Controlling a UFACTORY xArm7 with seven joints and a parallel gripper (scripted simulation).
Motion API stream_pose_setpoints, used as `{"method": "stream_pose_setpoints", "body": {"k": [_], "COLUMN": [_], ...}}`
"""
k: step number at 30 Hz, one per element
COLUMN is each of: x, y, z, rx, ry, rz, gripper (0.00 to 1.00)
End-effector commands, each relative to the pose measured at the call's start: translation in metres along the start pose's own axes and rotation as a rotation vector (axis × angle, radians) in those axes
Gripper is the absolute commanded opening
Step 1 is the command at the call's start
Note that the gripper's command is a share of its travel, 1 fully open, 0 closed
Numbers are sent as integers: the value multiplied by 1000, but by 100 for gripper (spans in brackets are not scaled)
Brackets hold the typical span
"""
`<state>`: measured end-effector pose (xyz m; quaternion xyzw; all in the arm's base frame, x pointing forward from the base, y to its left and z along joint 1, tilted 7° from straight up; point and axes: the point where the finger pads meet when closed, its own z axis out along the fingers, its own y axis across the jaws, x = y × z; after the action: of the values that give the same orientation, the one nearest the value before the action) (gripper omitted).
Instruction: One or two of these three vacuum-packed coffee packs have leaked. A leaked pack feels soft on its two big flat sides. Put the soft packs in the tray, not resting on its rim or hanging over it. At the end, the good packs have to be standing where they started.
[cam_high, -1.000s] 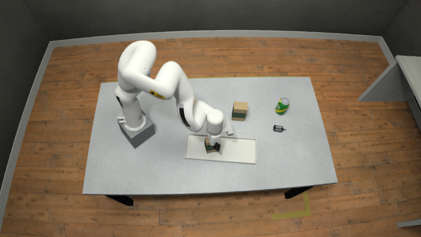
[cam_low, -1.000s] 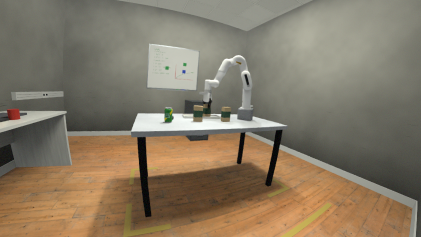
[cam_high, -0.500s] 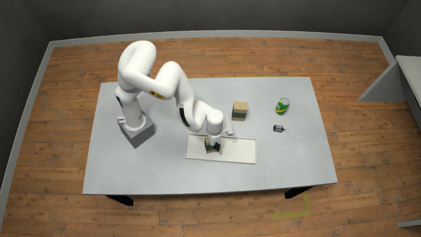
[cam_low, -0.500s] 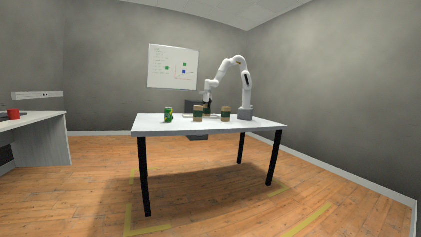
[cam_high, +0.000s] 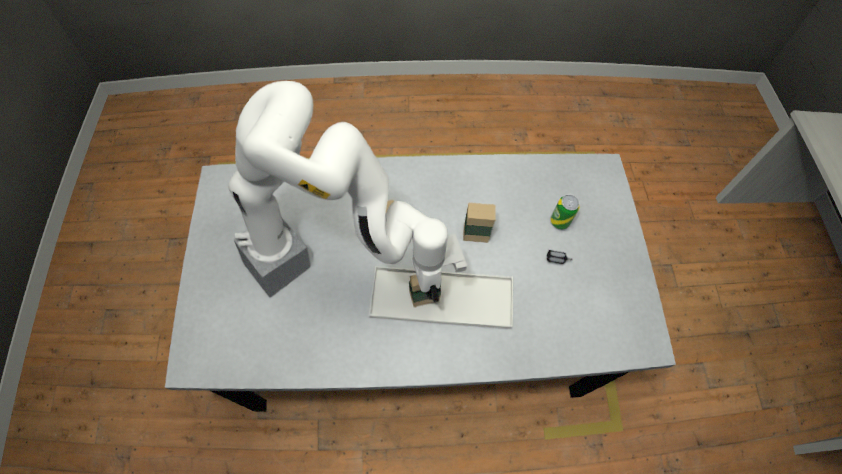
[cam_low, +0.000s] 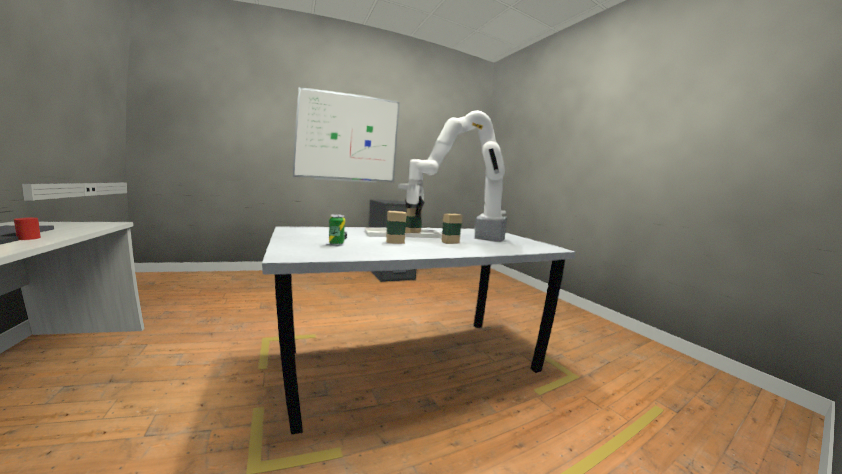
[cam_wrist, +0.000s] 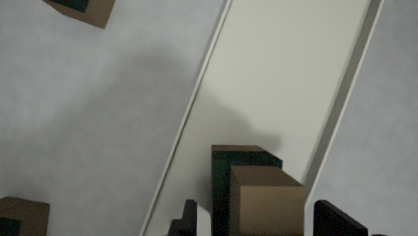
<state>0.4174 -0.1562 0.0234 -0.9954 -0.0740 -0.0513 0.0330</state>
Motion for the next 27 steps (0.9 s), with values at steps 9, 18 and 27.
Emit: {"method": "stream_pose_setpoints", "body": {"k": [9, 18, 27], "x": [1, 1, 1], "y": [1, 1, 1], "z": [-1, -69, -87], "rx": [-3, -3, -3], "ry": [3, 3, 3], "rz": [0, 0, 0], "gripper": [86, 86, 86]}}
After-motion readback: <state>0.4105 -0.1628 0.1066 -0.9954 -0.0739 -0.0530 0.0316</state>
